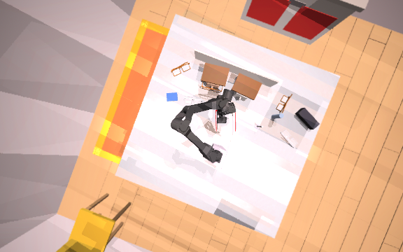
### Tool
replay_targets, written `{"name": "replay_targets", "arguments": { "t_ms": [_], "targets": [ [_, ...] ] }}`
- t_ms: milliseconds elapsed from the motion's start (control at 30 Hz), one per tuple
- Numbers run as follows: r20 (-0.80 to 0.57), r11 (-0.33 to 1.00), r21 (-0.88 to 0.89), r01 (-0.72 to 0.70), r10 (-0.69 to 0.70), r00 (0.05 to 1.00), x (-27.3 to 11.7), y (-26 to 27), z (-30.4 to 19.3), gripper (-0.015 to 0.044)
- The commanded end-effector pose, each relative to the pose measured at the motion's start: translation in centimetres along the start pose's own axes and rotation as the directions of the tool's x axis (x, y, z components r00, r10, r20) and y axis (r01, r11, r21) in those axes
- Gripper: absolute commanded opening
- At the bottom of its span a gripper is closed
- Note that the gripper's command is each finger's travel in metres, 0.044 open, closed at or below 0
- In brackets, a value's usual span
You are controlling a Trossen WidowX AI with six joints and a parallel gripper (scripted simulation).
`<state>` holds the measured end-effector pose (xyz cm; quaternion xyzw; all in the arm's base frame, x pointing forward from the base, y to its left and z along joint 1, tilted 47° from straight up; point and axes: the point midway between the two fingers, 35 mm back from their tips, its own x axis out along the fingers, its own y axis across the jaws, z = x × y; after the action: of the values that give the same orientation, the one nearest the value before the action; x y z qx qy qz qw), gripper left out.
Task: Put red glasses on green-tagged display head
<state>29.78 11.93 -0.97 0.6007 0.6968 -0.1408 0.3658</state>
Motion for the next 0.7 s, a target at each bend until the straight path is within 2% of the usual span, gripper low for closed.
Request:
{"name": "replay_targets", "arguments": {
  "t_ms": [0,67,200,667],
  "targets": [
    [-0.006,1.000,0.012,0.006,-0.006,1.000,0.39,-0.39,0.01,0.0000],
    [-0.006,1.000,0.012,0.006,-0.006,1.000,0.39,-0.39,0.01,0.0000],
    [-0.001,1.000,0.001,0.001,-0.001,1.000,0.15,-0.08,-0.01,0.0105],
    [-0.002,1.000,0.004,0.003,-0.003,1.000,-0.09,-0.44,0.00,0.0107]
  ]
}}
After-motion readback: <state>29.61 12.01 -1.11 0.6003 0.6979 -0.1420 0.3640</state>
